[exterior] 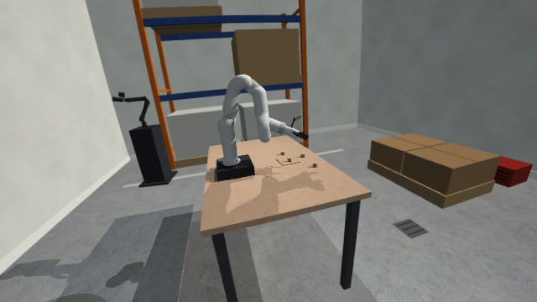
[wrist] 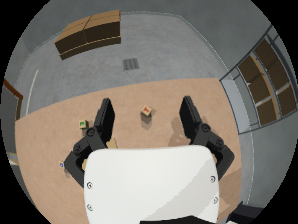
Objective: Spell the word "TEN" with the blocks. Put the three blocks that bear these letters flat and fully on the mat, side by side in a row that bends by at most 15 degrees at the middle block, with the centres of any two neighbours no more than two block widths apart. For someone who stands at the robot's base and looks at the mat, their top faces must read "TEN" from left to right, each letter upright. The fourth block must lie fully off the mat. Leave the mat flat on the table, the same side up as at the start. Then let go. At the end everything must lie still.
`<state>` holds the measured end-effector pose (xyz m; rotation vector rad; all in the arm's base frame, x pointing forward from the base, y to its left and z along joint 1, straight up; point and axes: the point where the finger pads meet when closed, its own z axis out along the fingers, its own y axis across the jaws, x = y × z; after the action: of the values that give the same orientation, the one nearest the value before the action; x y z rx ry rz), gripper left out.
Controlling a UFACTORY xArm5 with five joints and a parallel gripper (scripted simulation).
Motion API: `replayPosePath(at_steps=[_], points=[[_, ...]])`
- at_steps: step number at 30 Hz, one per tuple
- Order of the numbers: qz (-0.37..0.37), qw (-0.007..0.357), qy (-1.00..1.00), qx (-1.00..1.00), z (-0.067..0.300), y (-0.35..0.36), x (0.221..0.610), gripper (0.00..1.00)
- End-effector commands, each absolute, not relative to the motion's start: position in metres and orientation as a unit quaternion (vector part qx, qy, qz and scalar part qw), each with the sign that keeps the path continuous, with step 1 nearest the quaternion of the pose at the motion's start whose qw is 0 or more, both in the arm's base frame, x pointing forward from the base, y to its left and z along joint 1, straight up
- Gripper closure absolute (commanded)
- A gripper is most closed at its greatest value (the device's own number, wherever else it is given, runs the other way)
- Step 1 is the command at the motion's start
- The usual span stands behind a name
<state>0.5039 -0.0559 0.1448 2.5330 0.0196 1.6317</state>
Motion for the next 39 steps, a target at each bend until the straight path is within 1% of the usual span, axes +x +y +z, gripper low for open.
replayPosePath(at_steps=[1, 29, 33, 39], points=[[0.542, 0.064, 0.006, 0.838, 0.146, -0.056, 0.504, 0.0], [0.538, 0.066, 0.009, 0.84, 0.144, -0.056, 0.506, 0.0], [0.518, 0.073, 0.023, 0.852, 0.135, -0.058, 0.516, 0.0], [0.459, 0.089, 0.067, 0.882, 0.112, -0.063, 0.542, 0.0]])
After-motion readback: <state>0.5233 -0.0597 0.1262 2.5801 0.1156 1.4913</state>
